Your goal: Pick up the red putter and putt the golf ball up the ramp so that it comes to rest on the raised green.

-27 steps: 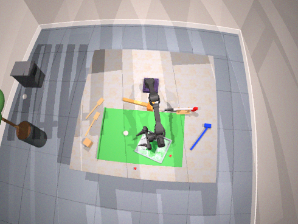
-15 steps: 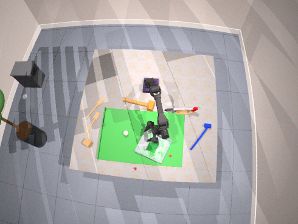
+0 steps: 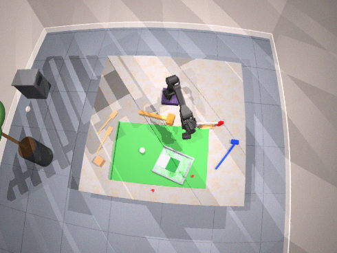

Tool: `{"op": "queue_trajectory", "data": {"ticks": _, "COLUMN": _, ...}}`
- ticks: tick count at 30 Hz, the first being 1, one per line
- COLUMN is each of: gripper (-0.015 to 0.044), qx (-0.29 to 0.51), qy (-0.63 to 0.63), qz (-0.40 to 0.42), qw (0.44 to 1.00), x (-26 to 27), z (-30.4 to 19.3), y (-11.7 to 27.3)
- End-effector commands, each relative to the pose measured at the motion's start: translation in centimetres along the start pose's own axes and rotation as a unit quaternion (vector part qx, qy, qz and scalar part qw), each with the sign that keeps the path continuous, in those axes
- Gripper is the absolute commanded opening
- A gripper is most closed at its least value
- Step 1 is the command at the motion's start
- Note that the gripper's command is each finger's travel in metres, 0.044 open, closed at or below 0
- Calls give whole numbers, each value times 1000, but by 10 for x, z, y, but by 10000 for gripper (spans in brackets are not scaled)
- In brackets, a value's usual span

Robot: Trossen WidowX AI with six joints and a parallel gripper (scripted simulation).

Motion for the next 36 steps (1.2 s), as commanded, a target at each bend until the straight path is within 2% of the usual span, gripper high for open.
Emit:
{"op": "queue_trajectory", "data": {"ticks": 1, "gripper": 440, "qx": -98, "qy": -27, "qz": 87, "qw": 991, "x": 54, "z": 0, "y": 10}}
{"op": "queue_trajectory", "data": {"ticks": 12, "gripper": 440, "qx": -107, "qy": -30, "qz": 96, "qw": 989, "x": 63, "z": 4, "y": 10}}
{"op": "queue_trajectory", "data": {"ticks": 27, "gripper": 440, "qx": -107, "qy": -30, "qz": 96, "qw": 989, "x": 68, "z": 2, "y": -33}}
{"op": "queue_trajectory", "data": {"ticks": 36, "gripper": 440, "qx": -107, "qy": -30, "qz": 96, "qw": 989, "x": 69, "z": 2, "y": -39}}
Point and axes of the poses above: the point midway between the two fingers, 35 mm back from their tips, its own y axis back along the fingers, its own x axis across the jaws, z = x × y, the point moved 9 cm from there along y, back along the fingers, and after that the axes turned 15 degrees about -y, right-handed, at the moved point
